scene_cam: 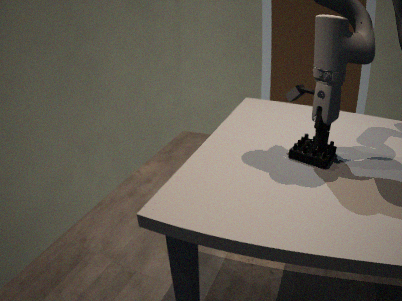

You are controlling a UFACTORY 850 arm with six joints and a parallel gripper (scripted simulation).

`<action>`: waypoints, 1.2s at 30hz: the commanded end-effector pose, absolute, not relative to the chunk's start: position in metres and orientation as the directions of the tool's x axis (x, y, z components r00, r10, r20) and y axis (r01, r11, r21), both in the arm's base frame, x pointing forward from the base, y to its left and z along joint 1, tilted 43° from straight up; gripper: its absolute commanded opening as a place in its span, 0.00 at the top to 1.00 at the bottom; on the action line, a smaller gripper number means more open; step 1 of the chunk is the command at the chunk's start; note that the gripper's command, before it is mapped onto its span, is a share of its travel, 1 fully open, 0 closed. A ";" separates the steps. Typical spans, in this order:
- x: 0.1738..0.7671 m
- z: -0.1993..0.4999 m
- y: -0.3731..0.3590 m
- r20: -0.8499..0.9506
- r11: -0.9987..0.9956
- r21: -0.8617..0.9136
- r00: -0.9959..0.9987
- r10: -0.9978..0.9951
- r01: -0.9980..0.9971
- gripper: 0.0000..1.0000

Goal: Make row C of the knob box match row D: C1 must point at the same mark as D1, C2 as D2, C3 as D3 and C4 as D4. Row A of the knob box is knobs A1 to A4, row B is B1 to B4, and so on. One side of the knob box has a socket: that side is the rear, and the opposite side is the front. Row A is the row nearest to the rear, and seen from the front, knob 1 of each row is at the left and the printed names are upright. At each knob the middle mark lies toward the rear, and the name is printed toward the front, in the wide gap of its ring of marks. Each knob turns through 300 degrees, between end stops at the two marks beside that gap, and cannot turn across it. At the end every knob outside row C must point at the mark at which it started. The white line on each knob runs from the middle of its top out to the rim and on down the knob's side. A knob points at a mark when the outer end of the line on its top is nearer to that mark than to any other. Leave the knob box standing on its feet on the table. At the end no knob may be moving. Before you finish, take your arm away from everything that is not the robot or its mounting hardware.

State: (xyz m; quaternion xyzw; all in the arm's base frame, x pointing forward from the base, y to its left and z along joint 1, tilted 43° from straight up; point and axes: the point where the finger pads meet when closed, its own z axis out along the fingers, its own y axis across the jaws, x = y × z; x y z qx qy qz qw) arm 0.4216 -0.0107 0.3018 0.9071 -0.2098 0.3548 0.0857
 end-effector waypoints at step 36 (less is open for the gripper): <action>0.422 0.302 -0.011 0.680 -0.898 0.008 0.661 -0.317 -0.439 0.81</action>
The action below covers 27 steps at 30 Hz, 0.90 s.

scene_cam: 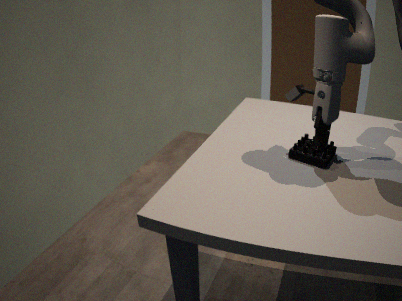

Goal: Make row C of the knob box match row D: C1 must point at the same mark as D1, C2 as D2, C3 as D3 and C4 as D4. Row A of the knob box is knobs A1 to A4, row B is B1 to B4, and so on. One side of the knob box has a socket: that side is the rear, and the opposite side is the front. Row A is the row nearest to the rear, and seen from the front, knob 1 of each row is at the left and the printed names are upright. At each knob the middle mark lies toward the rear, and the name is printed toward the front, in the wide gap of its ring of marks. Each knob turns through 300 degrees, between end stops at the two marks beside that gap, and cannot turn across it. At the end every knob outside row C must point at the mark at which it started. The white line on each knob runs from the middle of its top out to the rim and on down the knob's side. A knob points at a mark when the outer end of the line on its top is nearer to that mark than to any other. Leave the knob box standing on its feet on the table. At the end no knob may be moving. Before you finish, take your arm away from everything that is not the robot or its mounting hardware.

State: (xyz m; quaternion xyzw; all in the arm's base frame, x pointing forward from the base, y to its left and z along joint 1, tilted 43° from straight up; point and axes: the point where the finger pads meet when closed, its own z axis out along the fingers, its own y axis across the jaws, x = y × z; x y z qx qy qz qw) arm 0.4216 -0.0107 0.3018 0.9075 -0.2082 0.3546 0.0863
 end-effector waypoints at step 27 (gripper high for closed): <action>0.400 0.329 0.000 0.680 -0.898 0.008 0.661 -0.317 -0.439 0.81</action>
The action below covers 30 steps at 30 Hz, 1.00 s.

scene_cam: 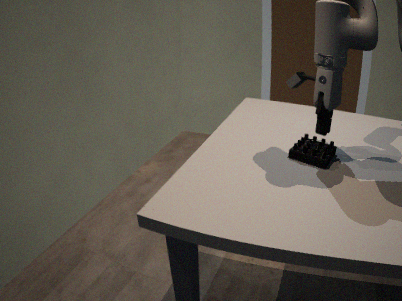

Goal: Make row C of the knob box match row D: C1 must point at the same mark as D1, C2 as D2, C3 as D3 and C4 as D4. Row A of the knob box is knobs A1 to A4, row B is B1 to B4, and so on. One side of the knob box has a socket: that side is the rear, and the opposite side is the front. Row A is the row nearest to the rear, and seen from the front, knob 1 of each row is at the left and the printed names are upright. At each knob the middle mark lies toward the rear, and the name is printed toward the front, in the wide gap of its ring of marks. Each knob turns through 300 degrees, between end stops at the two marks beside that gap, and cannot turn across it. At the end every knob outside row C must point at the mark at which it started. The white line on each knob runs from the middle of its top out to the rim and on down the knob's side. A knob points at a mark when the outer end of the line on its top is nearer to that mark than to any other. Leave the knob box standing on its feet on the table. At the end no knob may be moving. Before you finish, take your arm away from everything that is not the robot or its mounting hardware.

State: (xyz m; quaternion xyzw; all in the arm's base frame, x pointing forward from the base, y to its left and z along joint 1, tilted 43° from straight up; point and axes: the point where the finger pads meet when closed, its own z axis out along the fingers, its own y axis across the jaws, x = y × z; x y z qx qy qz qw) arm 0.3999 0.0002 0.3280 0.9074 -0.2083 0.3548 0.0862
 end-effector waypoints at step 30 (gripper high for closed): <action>0.407 0.361 0.000 0.679 -0.911 0.036 0.679 -0.280 -0.411 0.81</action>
